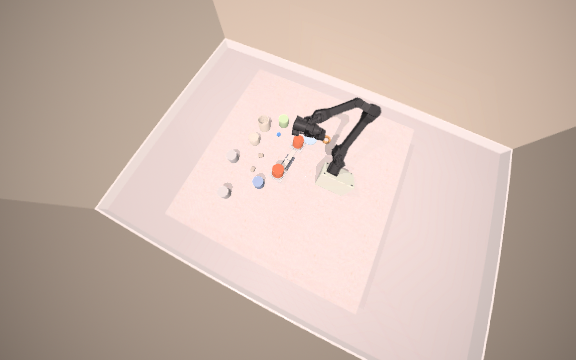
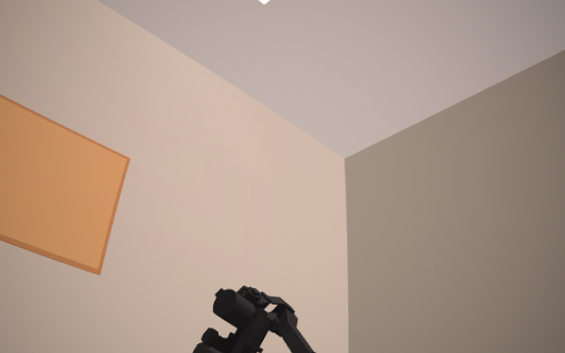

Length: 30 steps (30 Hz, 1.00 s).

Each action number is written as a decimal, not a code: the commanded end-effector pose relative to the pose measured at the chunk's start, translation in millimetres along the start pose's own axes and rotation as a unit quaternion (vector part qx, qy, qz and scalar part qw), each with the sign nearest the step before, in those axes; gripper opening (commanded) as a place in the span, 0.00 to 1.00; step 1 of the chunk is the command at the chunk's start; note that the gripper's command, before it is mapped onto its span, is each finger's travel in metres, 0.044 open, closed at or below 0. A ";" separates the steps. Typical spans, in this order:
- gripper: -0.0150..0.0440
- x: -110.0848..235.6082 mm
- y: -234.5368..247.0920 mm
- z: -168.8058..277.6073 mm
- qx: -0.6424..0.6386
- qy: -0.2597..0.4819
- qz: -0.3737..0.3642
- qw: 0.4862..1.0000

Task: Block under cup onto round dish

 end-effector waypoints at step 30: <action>1.00 88.3 -41.5 116.6 0.460 -0.104 -0.237 0.849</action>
Point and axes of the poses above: the point midway between the two fingers, 35 mm back from their tips, its own x axis back along the fingers, its own y axis across the jaws, z = x × y, the point moved 9 cm from there along x, back along the fingers, and after that the axes turned 1 degree about x, right-handed, at the moved point
